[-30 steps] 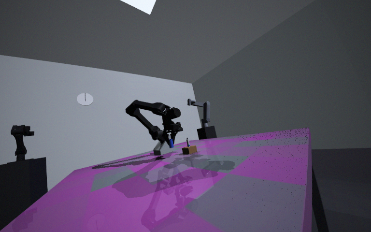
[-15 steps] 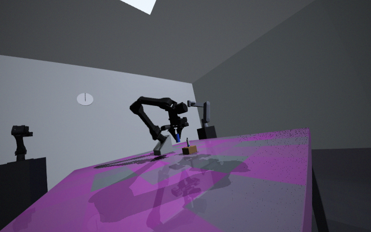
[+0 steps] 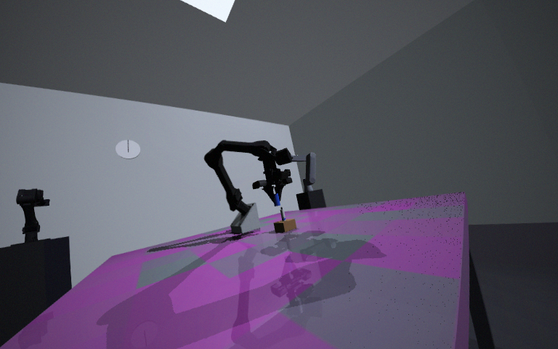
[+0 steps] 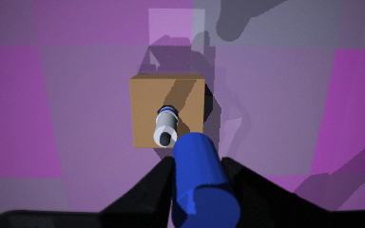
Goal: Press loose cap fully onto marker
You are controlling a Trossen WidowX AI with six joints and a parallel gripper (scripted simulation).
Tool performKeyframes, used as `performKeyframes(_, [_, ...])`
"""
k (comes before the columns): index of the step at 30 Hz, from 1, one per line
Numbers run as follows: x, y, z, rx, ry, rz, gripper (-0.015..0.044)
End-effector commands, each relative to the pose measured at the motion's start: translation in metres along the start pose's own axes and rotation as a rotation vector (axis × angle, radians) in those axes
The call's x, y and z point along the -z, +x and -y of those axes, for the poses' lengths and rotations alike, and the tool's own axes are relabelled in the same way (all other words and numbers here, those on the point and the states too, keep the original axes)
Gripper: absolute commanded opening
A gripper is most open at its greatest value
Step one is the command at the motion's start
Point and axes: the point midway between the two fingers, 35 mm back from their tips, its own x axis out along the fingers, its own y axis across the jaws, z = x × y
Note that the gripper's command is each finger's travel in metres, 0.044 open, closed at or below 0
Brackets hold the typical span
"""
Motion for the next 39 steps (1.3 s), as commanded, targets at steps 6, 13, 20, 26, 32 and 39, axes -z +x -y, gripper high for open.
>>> performKeyframes(6, [-0.001, -0.009, -0.019, 0.003, 0.005, -0.001, 0.0])
performKeyframes(13, [-0.001, -0.003, -0.019, 0.003, 0.005, -0.001, 0.0])
performKeyframes(20, [-0.002, 0.006, -0.019, 0.003, 0.005, 0.0, 0.0])
performKeyframes(26, [-0.002, 0.015, -0.019, 0.003, 0.005, 0.0, 0.0])
performKeyframes(32, [-0.003, 0.025, -0.019, 0.003, 0.005, 0.0, 0.0])
performKeyframes(39, [-0.002, 0.037, -0.019, 0.004, 0.005, 0.0, 0.0])
